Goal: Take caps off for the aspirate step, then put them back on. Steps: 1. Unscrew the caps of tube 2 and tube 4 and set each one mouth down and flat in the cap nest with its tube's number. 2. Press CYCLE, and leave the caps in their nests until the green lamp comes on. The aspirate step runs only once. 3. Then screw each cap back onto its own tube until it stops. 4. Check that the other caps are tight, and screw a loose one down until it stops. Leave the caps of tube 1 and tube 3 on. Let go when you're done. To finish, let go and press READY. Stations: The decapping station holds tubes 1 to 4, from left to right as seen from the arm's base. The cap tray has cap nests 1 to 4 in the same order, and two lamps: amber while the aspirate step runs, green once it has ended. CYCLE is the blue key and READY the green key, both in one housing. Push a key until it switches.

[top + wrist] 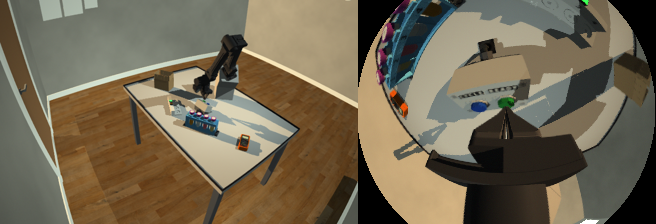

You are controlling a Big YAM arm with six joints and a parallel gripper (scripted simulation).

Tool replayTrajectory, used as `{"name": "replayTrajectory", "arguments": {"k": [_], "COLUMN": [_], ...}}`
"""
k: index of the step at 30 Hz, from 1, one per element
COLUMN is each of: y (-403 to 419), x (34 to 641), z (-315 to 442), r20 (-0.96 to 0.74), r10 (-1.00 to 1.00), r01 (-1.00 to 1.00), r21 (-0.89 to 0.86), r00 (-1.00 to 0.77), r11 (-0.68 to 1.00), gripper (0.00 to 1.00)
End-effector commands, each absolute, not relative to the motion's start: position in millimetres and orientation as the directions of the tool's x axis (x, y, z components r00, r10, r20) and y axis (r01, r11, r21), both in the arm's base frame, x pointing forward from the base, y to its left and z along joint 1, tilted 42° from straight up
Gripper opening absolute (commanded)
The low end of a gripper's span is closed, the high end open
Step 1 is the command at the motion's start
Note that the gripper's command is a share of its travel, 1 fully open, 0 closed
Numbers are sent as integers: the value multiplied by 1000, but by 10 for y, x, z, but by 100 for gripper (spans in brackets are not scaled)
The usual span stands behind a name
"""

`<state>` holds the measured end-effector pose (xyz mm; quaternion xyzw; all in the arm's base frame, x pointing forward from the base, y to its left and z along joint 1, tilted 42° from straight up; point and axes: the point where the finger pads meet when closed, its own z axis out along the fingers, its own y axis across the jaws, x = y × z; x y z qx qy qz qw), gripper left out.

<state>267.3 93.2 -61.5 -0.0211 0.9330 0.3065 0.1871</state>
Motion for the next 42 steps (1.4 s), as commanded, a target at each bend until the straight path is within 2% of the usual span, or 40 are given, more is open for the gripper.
{"name": "replayTrajectory", "arguments": {"k": [1, 42], "y": [880, 1034], "x": [2708, 2750], "z": [-573, -720], "r20": [-374, -365], "r10": [95, 76], "r01": [-144, -156], "r21": [562, 565], "r00": [-923, -928], "r11": [815, 810], "gripper": [0, 0]}}
